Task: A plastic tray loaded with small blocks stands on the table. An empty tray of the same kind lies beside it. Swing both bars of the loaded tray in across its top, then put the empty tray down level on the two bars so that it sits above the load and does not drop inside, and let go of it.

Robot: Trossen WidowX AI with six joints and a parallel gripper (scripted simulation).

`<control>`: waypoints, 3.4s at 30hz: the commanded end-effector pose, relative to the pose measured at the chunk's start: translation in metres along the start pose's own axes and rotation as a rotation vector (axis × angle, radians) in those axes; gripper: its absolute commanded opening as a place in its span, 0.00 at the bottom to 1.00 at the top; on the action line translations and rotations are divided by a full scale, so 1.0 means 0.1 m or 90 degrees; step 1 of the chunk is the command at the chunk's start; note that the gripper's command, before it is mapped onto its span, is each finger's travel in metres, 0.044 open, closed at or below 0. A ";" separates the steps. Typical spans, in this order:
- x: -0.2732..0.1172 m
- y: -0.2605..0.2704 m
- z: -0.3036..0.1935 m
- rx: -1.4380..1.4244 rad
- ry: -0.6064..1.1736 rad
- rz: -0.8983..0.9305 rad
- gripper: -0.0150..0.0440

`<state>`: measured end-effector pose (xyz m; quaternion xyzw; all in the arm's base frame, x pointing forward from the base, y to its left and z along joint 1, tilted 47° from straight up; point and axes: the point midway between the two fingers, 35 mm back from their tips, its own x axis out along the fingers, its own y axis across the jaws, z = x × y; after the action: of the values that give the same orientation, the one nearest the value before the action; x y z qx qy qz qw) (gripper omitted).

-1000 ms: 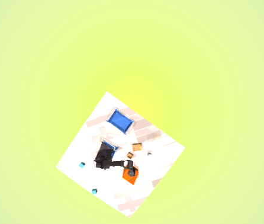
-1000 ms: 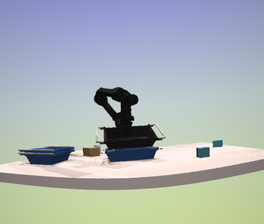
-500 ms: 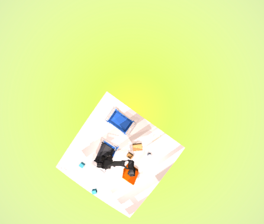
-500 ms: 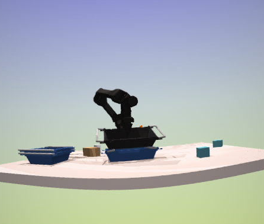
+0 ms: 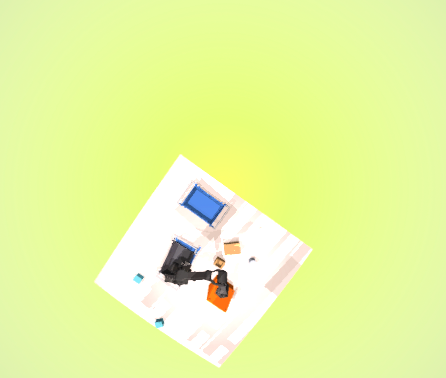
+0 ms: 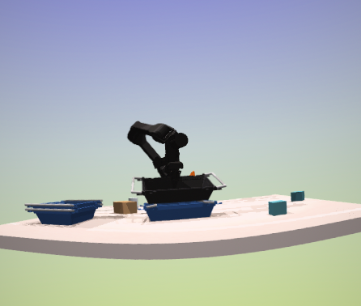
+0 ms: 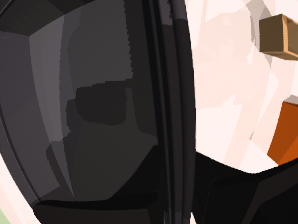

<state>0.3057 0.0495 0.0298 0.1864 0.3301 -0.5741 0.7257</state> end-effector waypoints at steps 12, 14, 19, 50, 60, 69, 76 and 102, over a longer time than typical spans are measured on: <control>0.12 -0.07 0.01 0.002 0.001 -0.012 0.25; 0.14 -0.08 0.00 0.002 0.001 -0.012 0.25; 0.14 -0.08 0.00 0.002 0.001 -0.012 0.25; 0.32 -0.14 0.00 0.001 0.000 -0.012 0.25; 0.41 -0.16 -0.01 0.001 0.000 -0.012 0.25; 0.41 -0.16 -0.01 0.001 0.000 -0.012 0.25; 0.41 -0.16 -0.01 0.001 0.000 -0.012 0.28; 0.41 -0.16 -0.01 0.001 0.000 -0.012 0.93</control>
<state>0.2953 0.0164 0.0031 0.1849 0.3294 -0.5817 0.7203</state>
